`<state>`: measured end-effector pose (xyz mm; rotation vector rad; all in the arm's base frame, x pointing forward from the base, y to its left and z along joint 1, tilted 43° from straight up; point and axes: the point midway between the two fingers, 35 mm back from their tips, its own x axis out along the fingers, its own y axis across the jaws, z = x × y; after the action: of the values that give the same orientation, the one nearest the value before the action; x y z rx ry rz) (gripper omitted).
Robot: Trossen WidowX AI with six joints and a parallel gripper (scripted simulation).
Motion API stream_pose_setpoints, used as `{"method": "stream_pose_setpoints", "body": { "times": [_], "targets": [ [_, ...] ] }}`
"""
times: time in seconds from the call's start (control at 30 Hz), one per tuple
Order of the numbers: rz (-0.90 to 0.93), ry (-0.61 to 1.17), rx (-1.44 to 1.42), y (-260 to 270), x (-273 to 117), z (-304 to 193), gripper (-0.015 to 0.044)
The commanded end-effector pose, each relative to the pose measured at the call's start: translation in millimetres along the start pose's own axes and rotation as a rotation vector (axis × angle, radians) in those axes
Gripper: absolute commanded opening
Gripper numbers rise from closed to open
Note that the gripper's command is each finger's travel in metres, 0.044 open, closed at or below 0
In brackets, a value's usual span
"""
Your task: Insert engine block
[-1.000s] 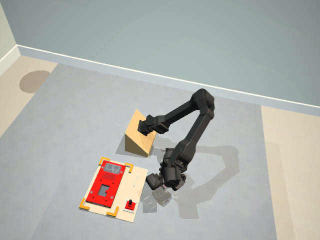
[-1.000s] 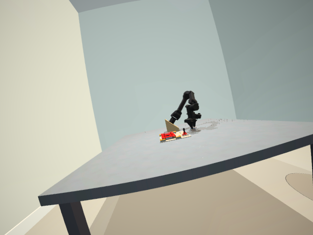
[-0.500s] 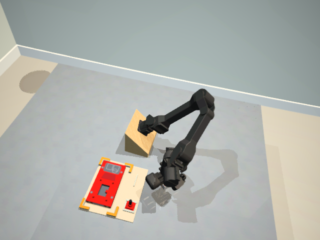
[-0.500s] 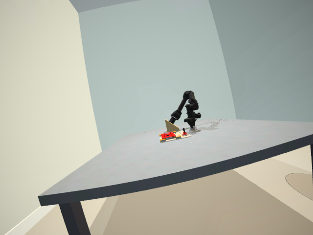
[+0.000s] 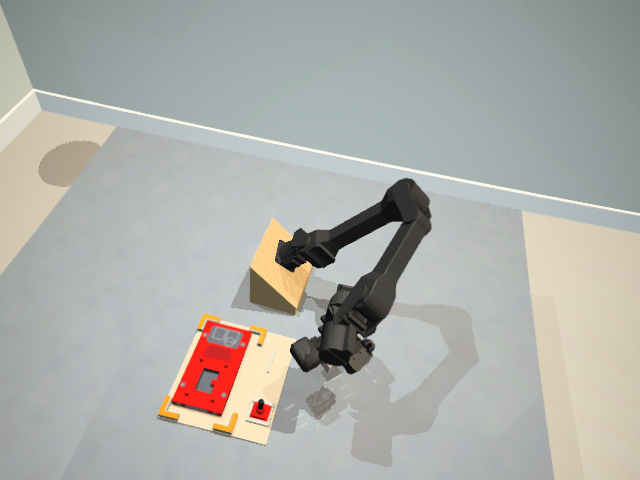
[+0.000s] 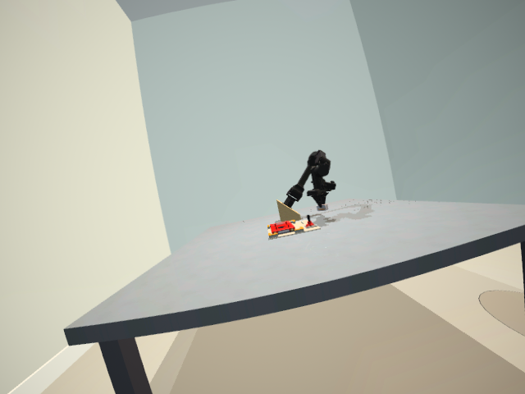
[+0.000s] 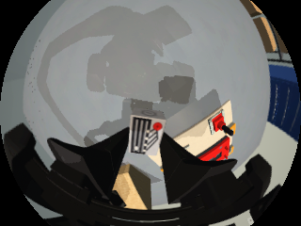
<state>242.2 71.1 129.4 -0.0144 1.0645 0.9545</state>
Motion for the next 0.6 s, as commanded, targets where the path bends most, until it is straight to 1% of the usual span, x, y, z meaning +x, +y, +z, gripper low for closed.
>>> {"method": "stream_pose_setpoints", "body": {
  "times": [0.0, 0.57],
  "targets": [
    [0.001, -0.003, -0.003, -0.6, -13.7, 0.7, 0.0],
    [0.009, -0.01, -0.001, 5.4, -67.8, -2.0, 0.0]
  ]
}}
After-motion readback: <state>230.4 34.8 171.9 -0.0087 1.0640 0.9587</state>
